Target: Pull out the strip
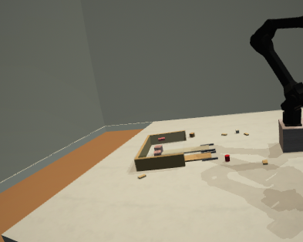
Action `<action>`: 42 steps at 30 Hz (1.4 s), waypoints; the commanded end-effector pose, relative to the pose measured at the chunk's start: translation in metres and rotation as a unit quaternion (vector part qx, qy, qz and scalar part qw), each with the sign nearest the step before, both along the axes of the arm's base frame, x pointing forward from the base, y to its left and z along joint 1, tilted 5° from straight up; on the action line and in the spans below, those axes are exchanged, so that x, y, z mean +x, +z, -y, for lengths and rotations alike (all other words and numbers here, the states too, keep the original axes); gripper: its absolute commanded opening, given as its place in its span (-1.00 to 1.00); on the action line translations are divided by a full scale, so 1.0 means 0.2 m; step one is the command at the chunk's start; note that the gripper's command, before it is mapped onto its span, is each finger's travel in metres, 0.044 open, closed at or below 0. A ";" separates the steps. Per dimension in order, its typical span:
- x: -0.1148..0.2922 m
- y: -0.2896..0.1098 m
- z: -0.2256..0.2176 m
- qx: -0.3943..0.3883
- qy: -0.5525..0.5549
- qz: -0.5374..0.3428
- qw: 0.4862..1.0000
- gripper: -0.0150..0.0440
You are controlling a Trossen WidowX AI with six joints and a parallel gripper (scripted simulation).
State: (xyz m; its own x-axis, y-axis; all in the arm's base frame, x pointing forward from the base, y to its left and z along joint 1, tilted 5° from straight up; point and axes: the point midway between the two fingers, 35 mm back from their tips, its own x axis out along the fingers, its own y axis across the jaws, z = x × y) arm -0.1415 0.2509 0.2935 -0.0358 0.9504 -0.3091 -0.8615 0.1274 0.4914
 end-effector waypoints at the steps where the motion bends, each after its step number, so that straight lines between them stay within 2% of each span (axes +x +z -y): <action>1: 0.01 0.00 -0.01 -0.001 -0.002 0.001 1.000 0.86; 12: 0.57 -0.17 -0.26 -0.040 -0.151 0.040 0.987 0.86; 21: 1.14 -0.34 -0.26 -0.092 -0.267 0.074 0.957 0.86; 27: 1.51 -0.45 -0.13 -0.129 -0.338 0.085 0.928 0.86; 33: 1.83 -0.55 0.12 -0.169 -0.411 0.096 0.891 0.86; 42: 2.15 -0.69 0.57 -0.214 -0.497 0.084 0.837 0.86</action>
